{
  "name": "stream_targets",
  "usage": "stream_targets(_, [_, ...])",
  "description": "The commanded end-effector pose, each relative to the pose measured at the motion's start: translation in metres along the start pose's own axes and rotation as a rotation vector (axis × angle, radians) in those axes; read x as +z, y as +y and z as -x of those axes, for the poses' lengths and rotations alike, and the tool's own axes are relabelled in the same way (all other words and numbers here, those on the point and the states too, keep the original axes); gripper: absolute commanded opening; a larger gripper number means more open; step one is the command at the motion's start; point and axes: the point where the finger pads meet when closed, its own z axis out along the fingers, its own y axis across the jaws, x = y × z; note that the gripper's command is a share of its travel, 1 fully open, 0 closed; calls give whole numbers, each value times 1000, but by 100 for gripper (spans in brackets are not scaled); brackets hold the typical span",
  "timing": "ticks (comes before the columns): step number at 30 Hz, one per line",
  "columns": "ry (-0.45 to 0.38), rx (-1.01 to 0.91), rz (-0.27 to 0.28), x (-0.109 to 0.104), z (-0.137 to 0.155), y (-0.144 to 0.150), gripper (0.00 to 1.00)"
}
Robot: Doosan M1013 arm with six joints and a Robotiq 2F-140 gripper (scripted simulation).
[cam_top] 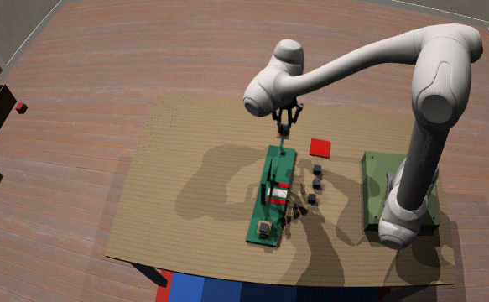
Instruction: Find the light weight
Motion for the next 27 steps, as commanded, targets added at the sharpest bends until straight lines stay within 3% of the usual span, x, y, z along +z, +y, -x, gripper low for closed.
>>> stream_targets(1, [1, 3, -3, 3, 1, -1, 24])
stream_targets(27, [1, 3, -3, 14, 3, -1, 24])
